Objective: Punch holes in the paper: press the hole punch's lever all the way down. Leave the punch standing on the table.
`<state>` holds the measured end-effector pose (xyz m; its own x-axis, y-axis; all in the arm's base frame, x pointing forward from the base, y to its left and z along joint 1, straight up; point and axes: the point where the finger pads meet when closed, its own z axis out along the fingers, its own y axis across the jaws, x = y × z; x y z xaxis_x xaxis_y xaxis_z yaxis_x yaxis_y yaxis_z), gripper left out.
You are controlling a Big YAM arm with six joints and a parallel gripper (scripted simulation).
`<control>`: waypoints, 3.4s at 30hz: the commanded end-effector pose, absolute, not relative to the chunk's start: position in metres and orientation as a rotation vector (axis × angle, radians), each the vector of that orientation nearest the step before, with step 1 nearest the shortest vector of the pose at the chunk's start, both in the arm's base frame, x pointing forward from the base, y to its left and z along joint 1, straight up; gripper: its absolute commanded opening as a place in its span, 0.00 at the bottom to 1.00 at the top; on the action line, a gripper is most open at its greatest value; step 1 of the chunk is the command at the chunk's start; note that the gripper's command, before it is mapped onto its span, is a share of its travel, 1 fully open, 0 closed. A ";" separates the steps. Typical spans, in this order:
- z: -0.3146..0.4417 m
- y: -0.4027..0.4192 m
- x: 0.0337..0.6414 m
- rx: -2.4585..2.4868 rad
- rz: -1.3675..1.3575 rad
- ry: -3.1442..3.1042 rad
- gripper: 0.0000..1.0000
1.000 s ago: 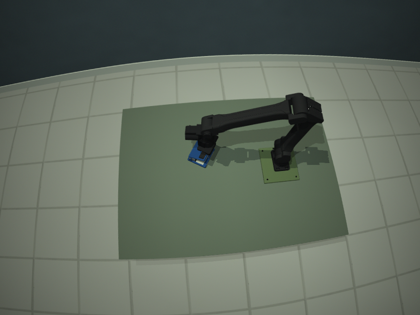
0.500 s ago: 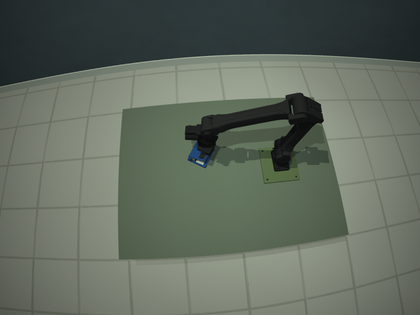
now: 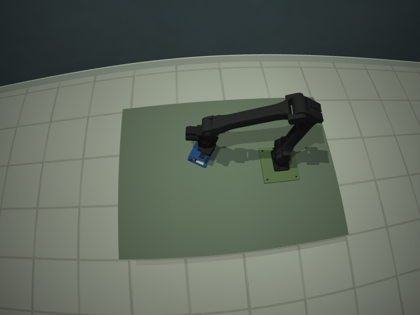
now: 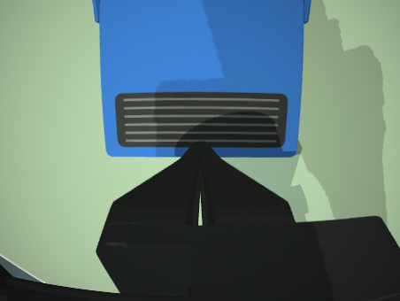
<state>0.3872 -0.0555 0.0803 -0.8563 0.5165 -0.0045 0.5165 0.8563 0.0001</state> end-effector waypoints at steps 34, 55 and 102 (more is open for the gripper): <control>0.069 -0.055 0.387 0.851 -0.008 3.031 0.00; 0.061 -0.055 0.386 0.850 -0.008 3.030 0.00; 0.051 -0.057 0.385 0.850 -0.009 3.030 0.00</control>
